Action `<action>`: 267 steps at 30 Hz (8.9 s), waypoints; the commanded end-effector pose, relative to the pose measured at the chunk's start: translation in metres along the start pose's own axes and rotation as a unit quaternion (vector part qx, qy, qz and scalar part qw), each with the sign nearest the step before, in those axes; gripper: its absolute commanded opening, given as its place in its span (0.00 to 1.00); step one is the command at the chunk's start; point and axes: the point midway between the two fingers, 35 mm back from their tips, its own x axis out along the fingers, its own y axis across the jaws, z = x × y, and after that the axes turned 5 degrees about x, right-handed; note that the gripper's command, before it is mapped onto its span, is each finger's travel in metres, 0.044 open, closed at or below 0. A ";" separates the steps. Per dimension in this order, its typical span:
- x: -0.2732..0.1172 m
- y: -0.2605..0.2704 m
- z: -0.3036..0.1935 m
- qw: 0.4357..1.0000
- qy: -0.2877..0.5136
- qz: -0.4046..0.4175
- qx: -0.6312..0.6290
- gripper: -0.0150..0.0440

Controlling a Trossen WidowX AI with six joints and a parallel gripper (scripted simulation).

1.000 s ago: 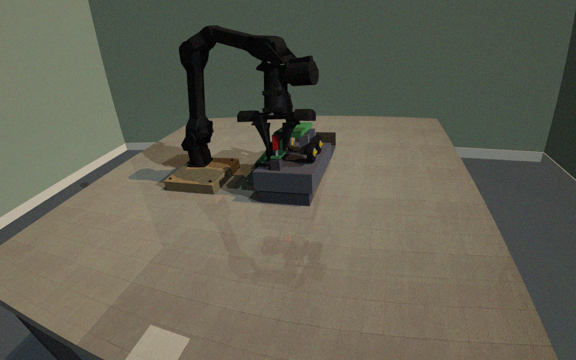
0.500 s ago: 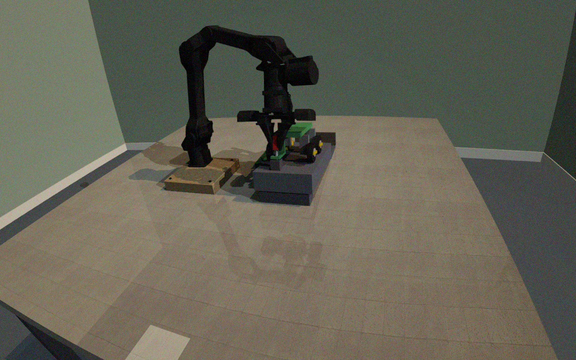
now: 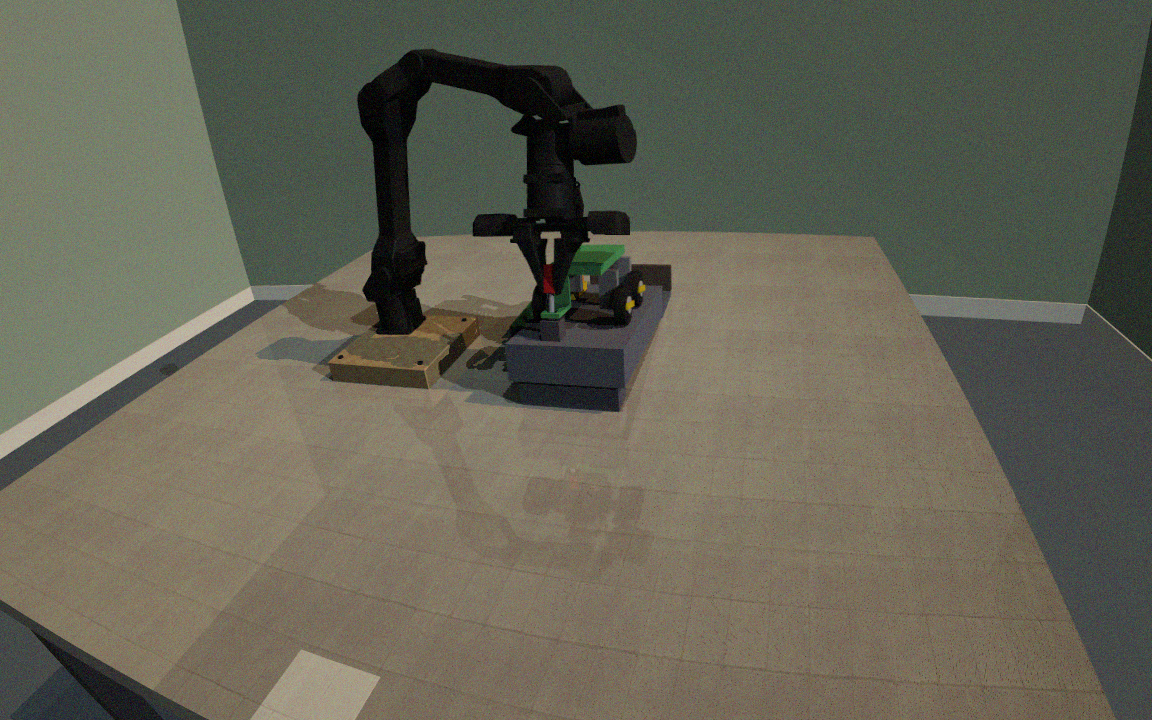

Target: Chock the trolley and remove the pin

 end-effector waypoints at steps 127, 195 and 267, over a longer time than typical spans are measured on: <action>-0.046 0.085 0.089 1.000 -0.003 0.001 0.001 0.25; -0.057 0.101 0.185 0.847 -0.099 -0.053 -0.520 0.25; 0.016 0.119 0.229 0.682 -0.185 -0.154 -0.691 0.58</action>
